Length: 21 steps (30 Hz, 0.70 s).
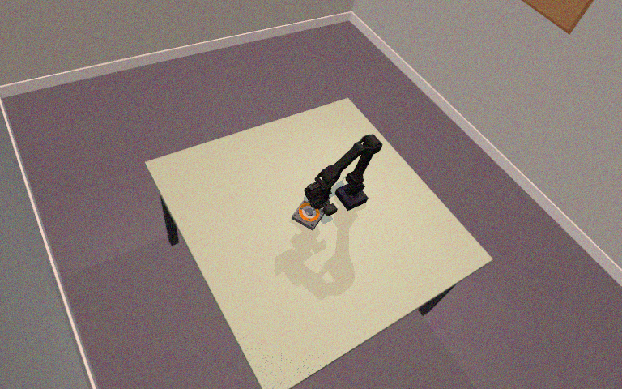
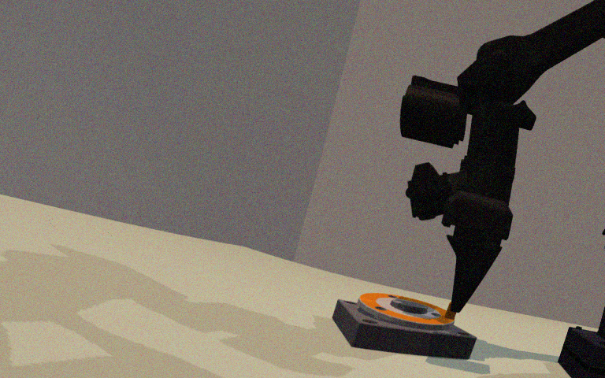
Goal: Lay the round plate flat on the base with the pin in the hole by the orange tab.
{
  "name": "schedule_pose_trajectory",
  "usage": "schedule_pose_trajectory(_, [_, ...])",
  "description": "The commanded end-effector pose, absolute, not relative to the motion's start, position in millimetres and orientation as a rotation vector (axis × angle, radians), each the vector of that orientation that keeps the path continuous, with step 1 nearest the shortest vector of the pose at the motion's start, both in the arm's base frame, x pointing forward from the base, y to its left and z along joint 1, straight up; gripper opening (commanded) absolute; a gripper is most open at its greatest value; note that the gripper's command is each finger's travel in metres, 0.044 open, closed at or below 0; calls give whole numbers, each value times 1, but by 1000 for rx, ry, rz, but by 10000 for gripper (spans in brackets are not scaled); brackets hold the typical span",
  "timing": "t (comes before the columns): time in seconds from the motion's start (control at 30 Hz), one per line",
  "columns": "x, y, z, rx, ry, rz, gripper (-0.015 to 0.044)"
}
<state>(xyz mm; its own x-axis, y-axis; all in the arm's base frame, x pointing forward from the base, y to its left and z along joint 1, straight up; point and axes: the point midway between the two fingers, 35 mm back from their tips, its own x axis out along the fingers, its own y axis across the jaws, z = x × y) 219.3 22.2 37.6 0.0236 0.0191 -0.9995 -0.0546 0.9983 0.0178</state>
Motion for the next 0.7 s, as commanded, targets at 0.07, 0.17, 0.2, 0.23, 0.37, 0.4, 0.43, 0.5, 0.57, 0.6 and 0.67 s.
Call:
schedule_pose_trajectory(0.07, [219, 14, 37, -34, 1549, 46, 0])
schedule_pose_trajectory(0.17, [220, 12, 38, -34, 1549, 46, 0])
schedule_pose_trajectory(0.2, [220, 11, 38, -34, 1549, 46, 0])
schedule_pose_trajectory(0.23, [220, 11, 38, -34, 1549, 46, 0])
schedule_pose_trajectory(0.37, [220, 10, 38, -34, 1549, 46, 0])
schedule_pose_trajectory(0.4, [220, 10, 38, -34, 1549, 46, 0])
schedule_pose_trajectory(0.43, [220, 10, 38, -34, 1549, 46, 0])
schedule_pose_trajectory(0.5, [220, 9, 38, -34, 1549, 46, 0])
schedule_pose_trajectory(0.57, [219, 9, 38, -34, 1549, 46, 0])
schedule_pose_trajectory(0.6, [219, 9, 38, -34, 1549, 46, 0])
schedule_pose_trajectory(0.67, [219, 8, 38, -34, 1549, 46, 0])
